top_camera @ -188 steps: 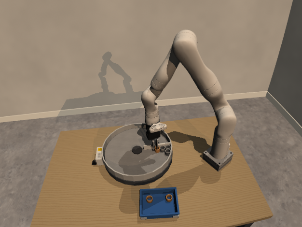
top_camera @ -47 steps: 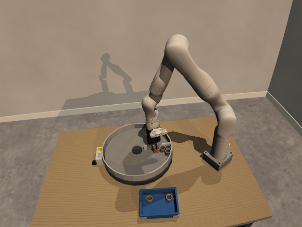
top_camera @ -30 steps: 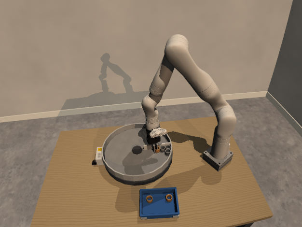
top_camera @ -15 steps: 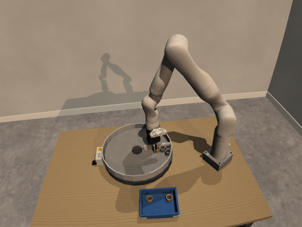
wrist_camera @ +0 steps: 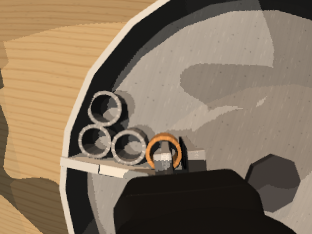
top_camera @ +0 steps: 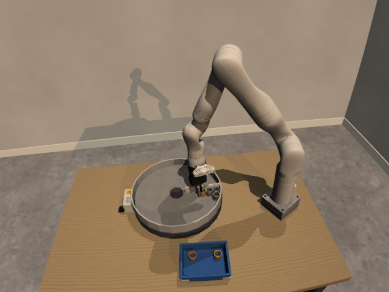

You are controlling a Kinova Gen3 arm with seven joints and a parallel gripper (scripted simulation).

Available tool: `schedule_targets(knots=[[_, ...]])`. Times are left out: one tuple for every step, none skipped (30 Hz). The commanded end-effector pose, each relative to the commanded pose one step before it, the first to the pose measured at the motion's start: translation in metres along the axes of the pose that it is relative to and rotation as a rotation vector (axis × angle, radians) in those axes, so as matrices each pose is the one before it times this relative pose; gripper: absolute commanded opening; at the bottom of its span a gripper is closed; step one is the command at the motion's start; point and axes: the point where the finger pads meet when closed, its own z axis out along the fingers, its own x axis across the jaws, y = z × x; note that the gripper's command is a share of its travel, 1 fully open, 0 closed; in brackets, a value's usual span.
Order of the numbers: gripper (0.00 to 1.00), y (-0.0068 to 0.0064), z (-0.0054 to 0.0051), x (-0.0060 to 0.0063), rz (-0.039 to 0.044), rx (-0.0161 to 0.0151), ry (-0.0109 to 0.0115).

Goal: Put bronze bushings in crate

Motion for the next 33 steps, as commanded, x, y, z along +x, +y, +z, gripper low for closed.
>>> schedule_targets(knots=[[0.0, 0.00028, -0.00051, 0.00045, 0.00007, -0.00076, 0.00142], [0.0, 0.0, 0.0, 0.0, 0.0, 0.0, 0.0], [0.0, 0.0, 0.0, 0.0, 0.0, 0.0, 0.0], [0.0, 0.0, 0.0, 0.0, 0.0, 0.0, 0.0], [0.0, 0.0, 0.0, 0.0, -0.00002, 0.0, 0.0], [0.0, 0.0, 0.0, 0.0, 0.0, 0.0, 0.0], [0.0, 0.0, 0.0, 0.0, 0.0, 0.0, 0.0], [0.0, 0.0, 0.0, 0.0, 0.0, 0.0, 0.0], [0.0, 0.0, 0.0, 0.0, 0.0, 0.0, 0.0], [0.0, 0.0, 0.0, 0.0, 0.0, 0.0, 0.0], [0.0, 0.0, 0.0, 0.0, 0.0, 0.0, 0.0], [0.0, 0.0, 0.0, 0.0, 0.0, 0.0, 0.0], [0.0, 0.0, 0.0, 0.0, 0.0, 0.0, 0.0], [0.0, 0.0, 0.0, 0.0, 0.0, 0.0, 0.0], [0.0, 0.0, 0.0, 0.0, 0.0, 0.0, 0.0], [0.0, 0.0, 0.0, 0.0, 0.0, 0.0, 0.0], [0.0, 0.0, 0.0, 0.0, 0.0, 0.0, 0.0], [0.0, 0.0, 0.0, 0.0, 0.0, 0.0, 0.0], [0.0, 0.0, 0.0, 0.0, 0.0, 0.0, 0.0], [0.0, 0.0, 0.0, 0.0, 0.0, 0.0, 0.0], [0.0, 0.0, 0.0, 0.0, 0.0, 0.0, 0.0], [0.0, 0.0, 0.0, 0.00066, 0.00011, 0.00003, -0.00021], [0.0, 0.0, 0.0, 0.00066, 0.00012, 0.00003, -0.0002], [0.0, 0.0, 0.0, 0.00066, 0.00012, 0.00003, -0.0002], [0.0, 0.0, 0.0, 0.00066, 0.00012, 0.00003, -0.0002], [0.0, 0.0, 0.0, 0.00066, 0.00012, 0.00003, -0.0002], [0.0, 0.0, 0.0, 0.0, 0.0, 0.0, 0.0], [0.0, 0.0, 0.0, 0.0, 0.0, 0.0, 0.0], [0.0, 0.0, 0.0, 0.0, 0.0, 0.0, 0.0], [0.0, 0.0, 0.0, 0.0, 0.0, 0.0, 0.0], [0.0, 0.0, 0.0, 0.0, 0.0, 0.0, 0.0], [0.0, 0.0, 0.0, 0.0, 0.0, 0.0, 0.0], [0.0, 0.0, 0.0, 0.0, 0.0, 0.0, 0.0]])
